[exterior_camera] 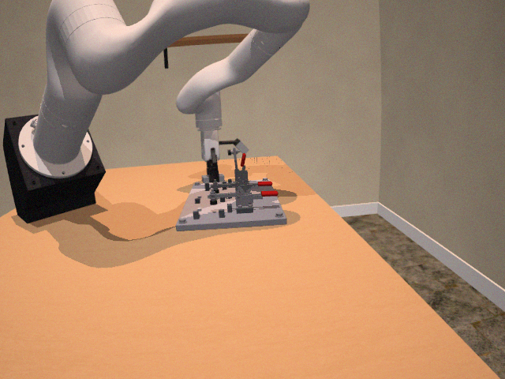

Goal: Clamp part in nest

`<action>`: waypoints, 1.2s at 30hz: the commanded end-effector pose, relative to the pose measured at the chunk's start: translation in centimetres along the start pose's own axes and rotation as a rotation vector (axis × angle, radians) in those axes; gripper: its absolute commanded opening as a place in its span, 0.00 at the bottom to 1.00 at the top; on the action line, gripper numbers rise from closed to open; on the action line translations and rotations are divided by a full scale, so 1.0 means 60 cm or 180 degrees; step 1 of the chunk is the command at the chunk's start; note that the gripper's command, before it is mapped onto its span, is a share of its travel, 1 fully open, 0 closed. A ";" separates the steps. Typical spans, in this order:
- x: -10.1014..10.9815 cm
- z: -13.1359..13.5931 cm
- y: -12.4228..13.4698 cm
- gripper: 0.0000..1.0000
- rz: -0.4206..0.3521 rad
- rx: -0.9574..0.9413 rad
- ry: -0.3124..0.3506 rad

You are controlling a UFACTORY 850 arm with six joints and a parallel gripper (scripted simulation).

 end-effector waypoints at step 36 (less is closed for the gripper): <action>0.096 0.000 -0.001 0.00 0.0003 -0.0001 -0.0002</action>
Point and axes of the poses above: the point where the finger pads meet when closed, its own x axis back along the fingers, its own z axis across the jaws, y = z × x, the point moved 3 cm from there along x, back along the fingers, and after that the axes turned 15 degrees about x, right-handed, at the moved point
